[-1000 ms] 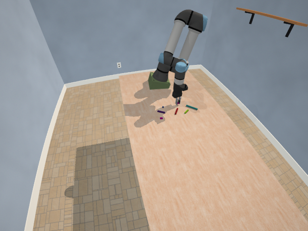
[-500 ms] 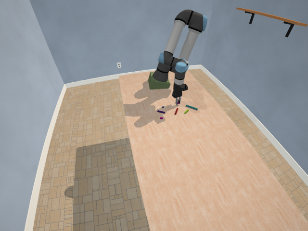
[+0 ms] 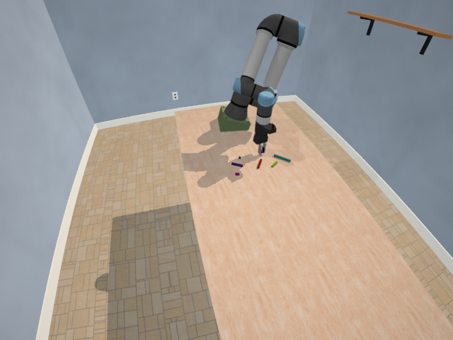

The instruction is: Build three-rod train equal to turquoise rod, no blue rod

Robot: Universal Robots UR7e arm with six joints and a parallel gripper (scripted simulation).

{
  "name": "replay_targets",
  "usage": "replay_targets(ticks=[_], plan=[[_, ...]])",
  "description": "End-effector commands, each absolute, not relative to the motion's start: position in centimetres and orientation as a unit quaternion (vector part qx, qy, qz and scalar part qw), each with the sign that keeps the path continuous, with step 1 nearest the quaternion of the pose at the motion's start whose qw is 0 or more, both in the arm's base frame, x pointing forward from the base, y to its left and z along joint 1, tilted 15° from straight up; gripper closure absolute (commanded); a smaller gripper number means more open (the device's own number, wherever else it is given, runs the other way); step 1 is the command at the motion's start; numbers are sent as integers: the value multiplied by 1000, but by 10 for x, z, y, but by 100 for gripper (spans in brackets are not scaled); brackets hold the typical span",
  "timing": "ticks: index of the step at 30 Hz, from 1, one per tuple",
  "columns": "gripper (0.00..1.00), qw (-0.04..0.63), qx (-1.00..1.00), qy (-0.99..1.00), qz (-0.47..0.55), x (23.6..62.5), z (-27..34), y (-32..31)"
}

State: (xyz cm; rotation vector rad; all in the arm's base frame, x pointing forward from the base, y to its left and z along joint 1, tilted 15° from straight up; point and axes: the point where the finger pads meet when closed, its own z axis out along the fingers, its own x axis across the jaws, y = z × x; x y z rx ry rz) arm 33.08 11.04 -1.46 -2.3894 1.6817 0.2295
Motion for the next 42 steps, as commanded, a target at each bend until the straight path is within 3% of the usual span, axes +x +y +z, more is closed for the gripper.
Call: replay_targets(ticks=[1,42], plan=[[60,105,-811,571,77,331,-15,111],[60,105,-811,571,77,331,-26,113]])
